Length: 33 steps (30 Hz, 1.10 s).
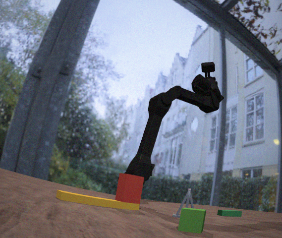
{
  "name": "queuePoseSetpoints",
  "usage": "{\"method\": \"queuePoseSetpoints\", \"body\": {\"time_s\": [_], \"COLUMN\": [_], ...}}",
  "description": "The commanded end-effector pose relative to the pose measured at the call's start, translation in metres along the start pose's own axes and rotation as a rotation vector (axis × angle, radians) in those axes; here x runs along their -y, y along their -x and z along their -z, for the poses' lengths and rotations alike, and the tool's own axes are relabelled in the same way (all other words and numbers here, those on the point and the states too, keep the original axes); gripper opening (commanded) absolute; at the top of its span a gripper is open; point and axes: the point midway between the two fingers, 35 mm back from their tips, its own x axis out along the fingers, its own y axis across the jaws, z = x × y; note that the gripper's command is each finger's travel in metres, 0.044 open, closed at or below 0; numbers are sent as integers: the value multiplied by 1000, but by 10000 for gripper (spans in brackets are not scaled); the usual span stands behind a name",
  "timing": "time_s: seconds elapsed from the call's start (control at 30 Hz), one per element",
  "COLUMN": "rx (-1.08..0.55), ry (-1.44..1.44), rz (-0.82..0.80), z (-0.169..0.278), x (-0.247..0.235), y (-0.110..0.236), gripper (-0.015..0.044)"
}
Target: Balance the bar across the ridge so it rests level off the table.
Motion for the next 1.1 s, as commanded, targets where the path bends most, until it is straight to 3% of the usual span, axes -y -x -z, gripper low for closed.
{"method": "queuePoseSetpoints", "body": {"time_s": [0.0, 0.1, 0.57, 1.07], "rx": [-2, -26, -340, -675], "ry": [-1, -9, -100, -87], "rz": [-1, -18, -149, -188], "z": [1, 8, 89, 155], "x": [0, 0, 13, 48], "y": [0, 4, 57, 131], "gripper": [374, 315, 315, 315]}}
